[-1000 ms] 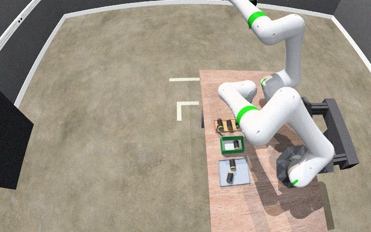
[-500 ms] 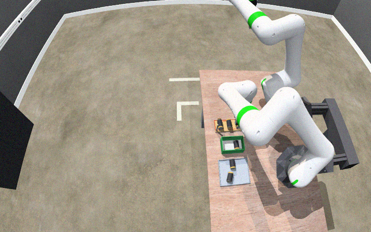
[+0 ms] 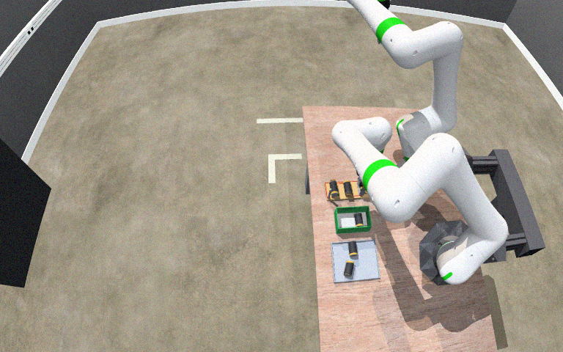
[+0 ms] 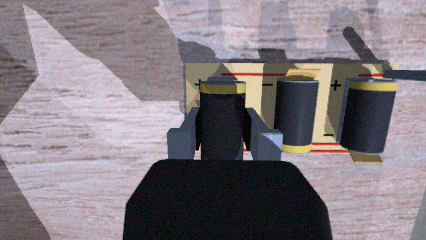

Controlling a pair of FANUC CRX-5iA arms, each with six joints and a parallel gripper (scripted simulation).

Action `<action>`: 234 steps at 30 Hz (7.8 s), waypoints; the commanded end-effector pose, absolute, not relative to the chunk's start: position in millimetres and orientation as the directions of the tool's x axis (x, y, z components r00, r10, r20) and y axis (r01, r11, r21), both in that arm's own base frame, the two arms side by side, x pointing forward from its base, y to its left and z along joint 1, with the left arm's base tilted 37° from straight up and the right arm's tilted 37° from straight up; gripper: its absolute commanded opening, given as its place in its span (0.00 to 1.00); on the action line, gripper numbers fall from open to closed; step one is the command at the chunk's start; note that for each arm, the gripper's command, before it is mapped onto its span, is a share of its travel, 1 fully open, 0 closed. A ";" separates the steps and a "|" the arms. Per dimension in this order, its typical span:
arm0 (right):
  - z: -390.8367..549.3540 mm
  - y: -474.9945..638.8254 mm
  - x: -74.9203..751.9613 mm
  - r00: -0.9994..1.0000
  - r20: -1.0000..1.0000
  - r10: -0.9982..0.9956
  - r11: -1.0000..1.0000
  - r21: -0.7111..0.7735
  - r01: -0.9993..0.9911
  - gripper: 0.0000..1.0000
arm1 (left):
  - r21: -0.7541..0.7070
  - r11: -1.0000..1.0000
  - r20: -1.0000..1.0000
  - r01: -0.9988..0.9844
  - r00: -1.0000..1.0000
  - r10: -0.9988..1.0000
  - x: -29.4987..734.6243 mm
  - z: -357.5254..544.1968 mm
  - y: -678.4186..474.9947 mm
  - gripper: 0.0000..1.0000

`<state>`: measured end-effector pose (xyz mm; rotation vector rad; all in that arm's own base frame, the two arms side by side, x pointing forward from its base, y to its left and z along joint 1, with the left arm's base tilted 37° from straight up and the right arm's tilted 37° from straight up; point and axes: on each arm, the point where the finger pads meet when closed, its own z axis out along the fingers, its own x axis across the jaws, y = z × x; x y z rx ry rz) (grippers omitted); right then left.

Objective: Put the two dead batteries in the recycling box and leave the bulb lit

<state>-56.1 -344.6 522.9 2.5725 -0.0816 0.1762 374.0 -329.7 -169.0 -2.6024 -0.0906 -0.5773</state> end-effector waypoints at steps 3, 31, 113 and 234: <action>523.8 -344.3 -56.7 0.990 0.142 -0.023 -0.843 0.529 -0.095 1.00 | -0.429 -0.889 0.415 0.161 0.909 -0.036 368.3 -156.6 -338.1 0.57; 523.8 -344.3 -56.7 0.990 0.142 -0.023 -0.843 0.529 -0.095 1.00 | -0.437 -0.888 0.407 0.144 0.912 -0.052 340.8 -99.3 -370.7 0.57; 523.8 -344.3 -56.7 0.990 0.142 -0.023 -0.843 0.529 -0.095 1.00 | -0.438 -0.888 0.407 0.143 0.912 -0.054 424.1 -37.2 -203.9 0.57; 523.8 -344.3 -56.7 0.990 0.142 -0.023 -0.843 0.529 -0.095 1.00 | -0.437 -0.888 0.407 0.143 0.912 -0.054 413.4 -14.7 -216.8 0.90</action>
